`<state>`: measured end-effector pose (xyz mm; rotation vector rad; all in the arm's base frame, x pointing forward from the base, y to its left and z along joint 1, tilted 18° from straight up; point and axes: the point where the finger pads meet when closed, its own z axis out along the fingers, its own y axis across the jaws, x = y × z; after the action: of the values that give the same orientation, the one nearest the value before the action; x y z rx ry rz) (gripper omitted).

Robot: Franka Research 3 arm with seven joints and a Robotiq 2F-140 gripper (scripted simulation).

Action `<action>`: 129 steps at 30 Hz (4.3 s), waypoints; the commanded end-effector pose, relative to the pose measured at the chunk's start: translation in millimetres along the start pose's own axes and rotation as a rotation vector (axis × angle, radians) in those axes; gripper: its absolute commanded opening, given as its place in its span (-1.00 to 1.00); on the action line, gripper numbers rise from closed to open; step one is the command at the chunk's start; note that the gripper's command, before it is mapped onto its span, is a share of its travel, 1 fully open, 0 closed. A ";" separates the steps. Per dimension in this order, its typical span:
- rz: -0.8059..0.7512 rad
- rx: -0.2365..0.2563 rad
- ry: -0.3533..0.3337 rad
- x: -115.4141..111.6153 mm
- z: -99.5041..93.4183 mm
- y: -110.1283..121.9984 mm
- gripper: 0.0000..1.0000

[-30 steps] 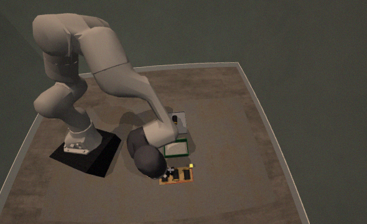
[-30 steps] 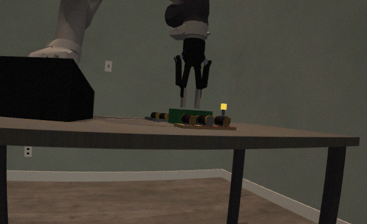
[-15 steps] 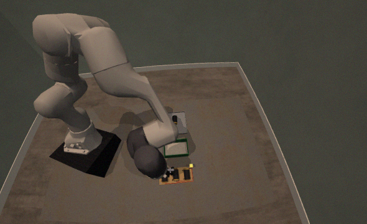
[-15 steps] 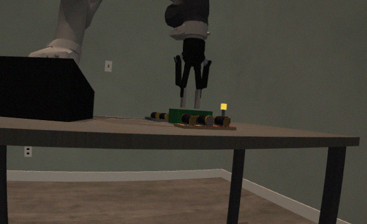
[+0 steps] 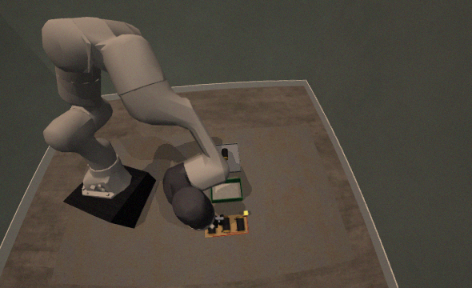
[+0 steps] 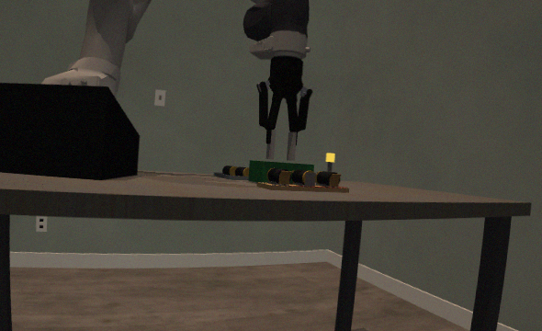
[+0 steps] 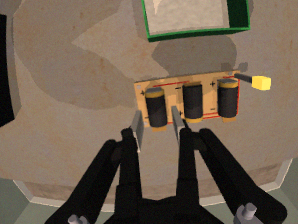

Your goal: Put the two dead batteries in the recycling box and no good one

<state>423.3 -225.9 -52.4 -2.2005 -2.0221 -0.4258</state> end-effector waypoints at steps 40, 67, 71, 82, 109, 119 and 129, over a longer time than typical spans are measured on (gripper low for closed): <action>-0.001 0.000 0.000 0.5 0.4 -1.7 -0.41; -0.001 0.000 0.000 0.6 35.4 -1.7 -0.41; -0.001 0.000 0.000 0.6 38.0 -1.7 -0.41; -0.001 0.000 0.000 0.6 45.4 -1.7 -0.41; -0.001 0.000 0.000 0.6 45.4 -1.7 -0.68; -0.001 0.000 0.000 0.6 44.8 -1.7 -0.68; -0.001 0.000 0.000 0.5 7.6 -1.7 -0.68</action>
<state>424.3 -219.9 -71.4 -2.1880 -2.0444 -0.4272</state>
